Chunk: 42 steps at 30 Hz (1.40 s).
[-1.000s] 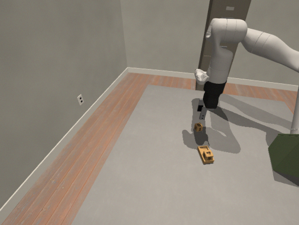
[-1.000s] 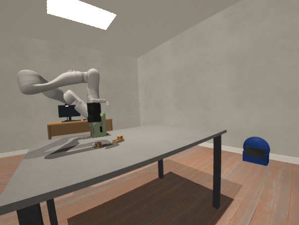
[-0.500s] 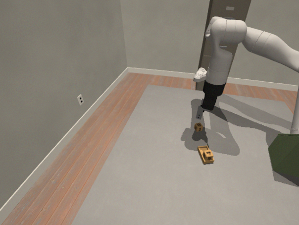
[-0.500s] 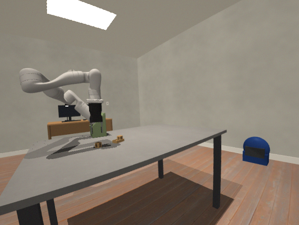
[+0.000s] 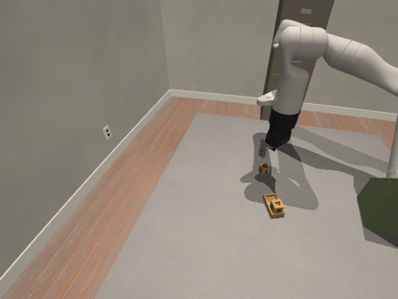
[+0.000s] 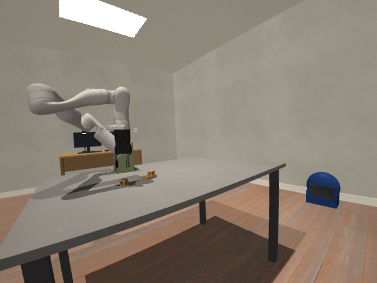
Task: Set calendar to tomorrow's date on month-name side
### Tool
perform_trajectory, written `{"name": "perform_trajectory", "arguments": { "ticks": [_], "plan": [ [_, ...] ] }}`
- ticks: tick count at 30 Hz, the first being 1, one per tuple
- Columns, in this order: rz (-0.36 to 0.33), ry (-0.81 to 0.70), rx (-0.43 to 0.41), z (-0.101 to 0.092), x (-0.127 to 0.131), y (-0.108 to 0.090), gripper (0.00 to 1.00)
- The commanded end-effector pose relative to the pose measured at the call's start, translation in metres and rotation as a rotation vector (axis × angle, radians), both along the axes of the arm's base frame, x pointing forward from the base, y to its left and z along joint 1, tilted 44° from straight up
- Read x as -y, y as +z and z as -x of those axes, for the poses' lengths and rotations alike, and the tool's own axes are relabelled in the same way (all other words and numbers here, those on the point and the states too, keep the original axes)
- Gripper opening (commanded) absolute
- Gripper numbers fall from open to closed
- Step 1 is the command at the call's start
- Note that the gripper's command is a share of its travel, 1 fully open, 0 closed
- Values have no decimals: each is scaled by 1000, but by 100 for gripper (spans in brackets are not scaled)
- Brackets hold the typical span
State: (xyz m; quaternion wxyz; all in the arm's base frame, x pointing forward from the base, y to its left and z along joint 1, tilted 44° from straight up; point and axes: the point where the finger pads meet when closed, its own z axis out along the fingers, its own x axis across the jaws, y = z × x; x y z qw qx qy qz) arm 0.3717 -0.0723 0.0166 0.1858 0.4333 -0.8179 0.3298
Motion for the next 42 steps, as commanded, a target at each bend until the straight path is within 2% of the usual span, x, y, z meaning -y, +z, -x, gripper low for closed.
{"name": "perform_trajectory", "arguments": {
  "ticks": [1,5,7,13,19,31,32,42],
  "plan": [
    [1,-35,41,0,-2,0,100],
    [2,-107,113,1,-2,0,100],
    [2,-107,113,1,-2,0,100],
    [4,-188,192,2,-3,0,100],
    [5,-233,237,3,-3,-1,100],
    [5,-250,254,3,-3,-1,100],
    [5,-250,254,3,-3,-1,87],
    [5,-250,254,3,-3,-1,87]
  ]
}}
